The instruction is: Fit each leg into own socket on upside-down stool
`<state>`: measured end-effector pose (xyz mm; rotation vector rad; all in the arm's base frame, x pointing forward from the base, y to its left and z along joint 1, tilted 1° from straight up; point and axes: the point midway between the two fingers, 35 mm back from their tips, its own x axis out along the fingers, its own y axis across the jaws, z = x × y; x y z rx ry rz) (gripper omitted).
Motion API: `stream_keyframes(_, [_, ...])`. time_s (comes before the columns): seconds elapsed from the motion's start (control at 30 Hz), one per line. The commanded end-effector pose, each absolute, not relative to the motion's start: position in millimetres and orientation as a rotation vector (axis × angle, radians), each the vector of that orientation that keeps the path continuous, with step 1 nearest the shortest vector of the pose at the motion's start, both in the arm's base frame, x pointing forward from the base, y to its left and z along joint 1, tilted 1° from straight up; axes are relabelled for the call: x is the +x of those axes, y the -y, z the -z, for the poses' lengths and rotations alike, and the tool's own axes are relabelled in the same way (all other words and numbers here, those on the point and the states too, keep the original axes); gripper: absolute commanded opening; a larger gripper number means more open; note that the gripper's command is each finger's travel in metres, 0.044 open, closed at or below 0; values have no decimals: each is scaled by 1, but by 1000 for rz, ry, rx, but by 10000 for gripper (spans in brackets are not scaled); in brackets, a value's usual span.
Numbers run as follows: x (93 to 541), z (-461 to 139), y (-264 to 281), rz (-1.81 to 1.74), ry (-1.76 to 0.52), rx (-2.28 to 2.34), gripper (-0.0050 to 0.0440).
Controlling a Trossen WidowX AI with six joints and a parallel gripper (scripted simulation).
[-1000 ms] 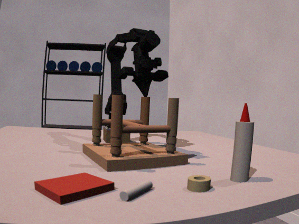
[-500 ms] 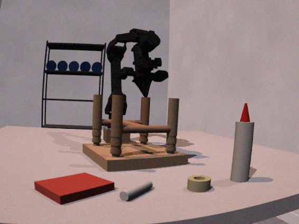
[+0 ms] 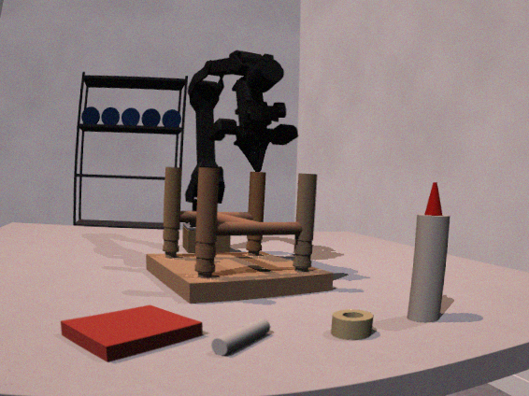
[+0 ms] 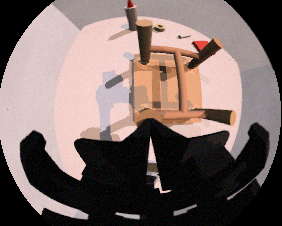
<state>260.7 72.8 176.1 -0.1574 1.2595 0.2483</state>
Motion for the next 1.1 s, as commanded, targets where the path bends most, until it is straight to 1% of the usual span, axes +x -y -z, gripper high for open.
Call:
stream_keyframes(0.0, [262,-163,-70,-231,-1291,-166,0])
stream_keyframes(1.07, [262,-159,-70,-231,-1291,-166,0])
